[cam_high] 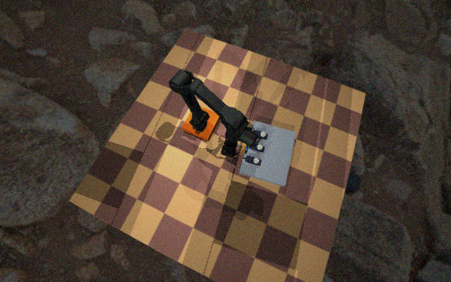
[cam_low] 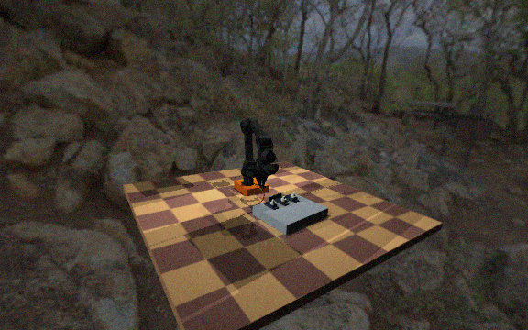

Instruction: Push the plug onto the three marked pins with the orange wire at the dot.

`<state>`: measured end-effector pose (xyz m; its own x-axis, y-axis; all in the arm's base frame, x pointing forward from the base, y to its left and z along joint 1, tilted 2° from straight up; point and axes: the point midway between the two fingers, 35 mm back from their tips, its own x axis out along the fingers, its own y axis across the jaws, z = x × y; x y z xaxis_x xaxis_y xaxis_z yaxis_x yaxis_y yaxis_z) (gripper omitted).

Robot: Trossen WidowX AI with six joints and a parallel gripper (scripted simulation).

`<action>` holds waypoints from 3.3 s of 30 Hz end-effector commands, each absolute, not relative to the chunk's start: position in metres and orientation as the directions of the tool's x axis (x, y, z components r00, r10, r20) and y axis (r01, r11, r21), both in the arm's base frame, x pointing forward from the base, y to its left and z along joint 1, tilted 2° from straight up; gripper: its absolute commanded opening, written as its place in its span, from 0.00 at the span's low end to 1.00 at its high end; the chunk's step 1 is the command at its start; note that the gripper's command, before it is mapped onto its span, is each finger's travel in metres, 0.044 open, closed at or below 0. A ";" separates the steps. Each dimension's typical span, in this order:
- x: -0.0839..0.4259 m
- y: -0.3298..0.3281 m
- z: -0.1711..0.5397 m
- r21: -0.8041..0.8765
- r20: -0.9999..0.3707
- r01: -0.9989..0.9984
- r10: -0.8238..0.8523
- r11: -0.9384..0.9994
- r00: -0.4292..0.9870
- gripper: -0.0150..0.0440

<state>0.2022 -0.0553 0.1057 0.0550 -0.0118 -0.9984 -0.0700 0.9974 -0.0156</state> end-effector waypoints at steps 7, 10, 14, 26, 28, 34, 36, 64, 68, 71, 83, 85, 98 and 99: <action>0.201 -0.055 0.068 -0.015 -0.998 -0.037 -0.012 0.999 0.054 0.25; 0.202 -0.055 0.068 -0.015 -0.998 -0.037 -0.012 0.999 0.054 0.25; 0.211 -0.054 0.069 -0.014 -0.998 -0.037 -0.012 0.999 0.054 0.25; 0.238 -0.051 0.073 -0.014 -0.998 -0.037 -0.012 0.999 0.056 0.25; 0.240 -0.052 0.073 -0.014 -0.998 -0.037 -0.012 0.999 0.057 0.25; 0.241 -0.054 0.074 -0.014 -0.998 -0.037 -0.012 0.999 0.057 0.25; 0.241 -0.054 0.074 -0.014 -0.998 -0.037 -0.012 0.999 0.057 0.25; 0.258 -0.051 0.074 -0.014 -0.998 -0.037 -0.012 0.999 0.058 0.25; 0.260 -0.051 0.074 -0.014 -0.998 -0.037 -0.012 0.999 0.058 0.25; 0.260 -0.052 0.074 -0.014 -0.998 -0.037 -0.012 0.999 0.058 0.30; 0.257 -0.052 0.103 -0.014 -0.998 -0.037 -0.012 0.999 0.058 0.83; 0.255 -0.052 0.123 -0.014 -0.998 -0.037 -0.012 0.999 0.058 0.92; 0.253 -0.052 0.132 -0.014 -0.998 -0.037 -0.012 0.999 0.058 1.00; 0.253 -0.052 0.132 -0.014 -0.998 -0.037 -0.012 0.999 0.058 1.00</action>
